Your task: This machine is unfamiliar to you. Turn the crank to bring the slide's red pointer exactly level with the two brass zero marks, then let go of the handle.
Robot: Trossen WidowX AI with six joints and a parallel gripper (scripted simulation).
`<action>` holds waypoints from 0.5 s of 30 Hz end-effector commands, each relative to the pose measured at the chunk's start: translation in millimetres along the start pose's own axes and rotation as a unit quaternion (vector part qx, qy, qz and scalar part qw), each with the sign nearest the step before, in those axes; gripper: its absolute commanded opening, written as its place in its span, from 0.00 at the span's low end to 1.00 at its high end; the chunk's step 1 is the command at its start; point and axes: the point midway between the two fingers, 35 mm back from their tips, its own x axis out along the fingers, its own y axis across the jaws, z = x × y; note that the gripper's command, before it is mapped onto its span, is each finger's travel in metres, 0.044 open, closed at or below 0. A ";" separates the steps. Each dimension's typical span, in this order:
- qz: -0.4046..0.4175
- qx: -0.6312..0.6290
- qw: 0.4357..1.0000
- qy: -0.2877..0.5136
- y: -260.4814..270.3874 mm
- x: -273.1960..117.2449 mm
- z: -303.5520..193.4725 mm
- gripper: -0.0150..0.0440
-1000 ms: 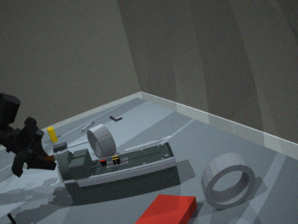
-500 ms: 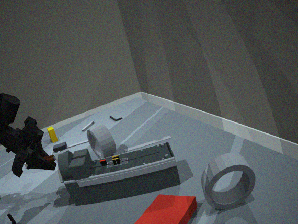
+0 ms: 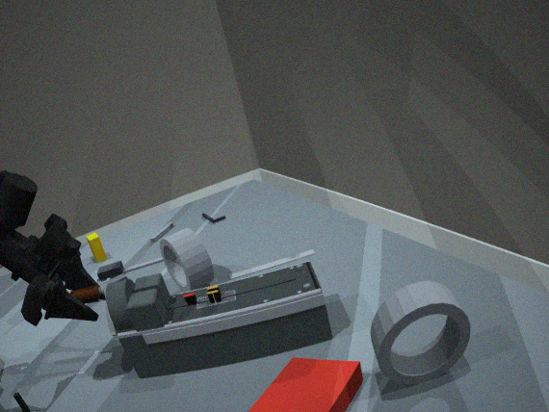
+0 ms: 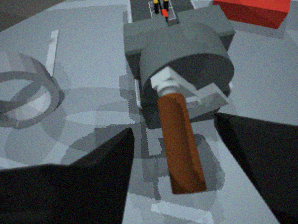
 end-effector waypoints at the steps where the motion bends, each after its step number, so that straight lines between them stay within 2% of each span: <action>1: 0.000 0.000 1.000 0.000 -0.1 0.0 0.0 0.97; 2: 0.000 0.000 1.000 0.000 -0.1 0.0 0.0 1.00; 15: 0.000 0.000 1.000 0.000 0.3 -28.4 30.3 1.00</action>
